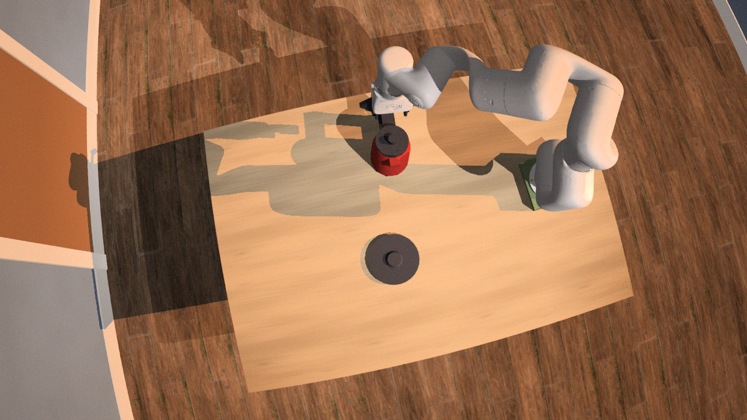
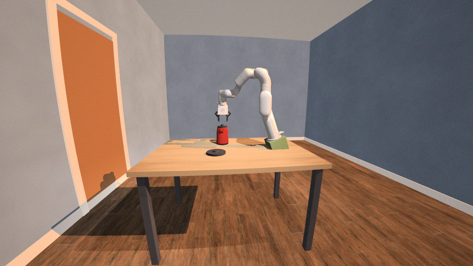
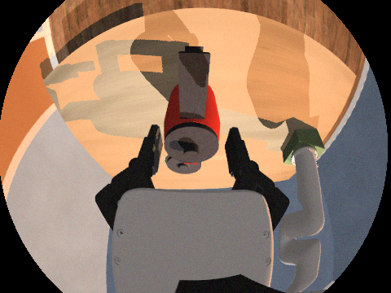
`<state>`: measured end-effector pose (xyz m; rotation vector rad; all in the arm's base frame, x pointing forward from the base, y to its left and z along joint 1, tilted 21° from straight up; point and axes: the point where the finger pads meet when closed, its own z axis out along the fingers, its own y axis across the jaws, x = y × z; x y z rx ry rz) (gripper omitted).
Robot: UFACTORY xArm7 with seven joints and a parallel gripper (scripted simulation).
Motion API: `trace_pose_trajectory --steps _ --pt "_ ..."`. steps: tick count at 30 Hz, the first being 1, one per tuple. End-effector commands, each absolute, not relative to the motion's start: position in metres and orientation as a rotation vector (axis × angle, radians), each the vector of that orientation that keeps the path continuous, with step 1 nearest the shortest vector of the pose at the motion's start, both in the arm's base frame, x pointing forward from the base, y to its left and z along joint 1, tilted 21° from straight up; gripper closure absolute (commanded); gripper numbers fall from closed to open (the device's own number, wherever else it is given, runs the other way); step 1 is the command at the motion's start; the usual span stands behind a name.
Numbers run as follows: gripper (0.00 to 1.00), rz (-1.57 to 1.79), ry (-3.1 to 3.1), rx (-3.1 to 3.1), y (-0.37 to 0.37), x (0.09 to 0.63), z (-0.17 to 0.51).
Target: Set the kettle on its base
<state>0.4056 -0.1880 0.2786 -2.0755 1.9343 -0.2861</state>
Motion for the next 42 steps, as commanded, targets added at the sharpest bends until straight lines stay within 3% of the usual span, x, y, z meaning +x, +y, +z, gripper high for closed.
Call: trace_pose_trajectory --steps 1,42 --pt "0.19 -0.294 1.932 -2.073 -0.188 0.414 0.262" --pt "0.19 -0.294 1.932 -2.073 -0.186 0.423 0.237"
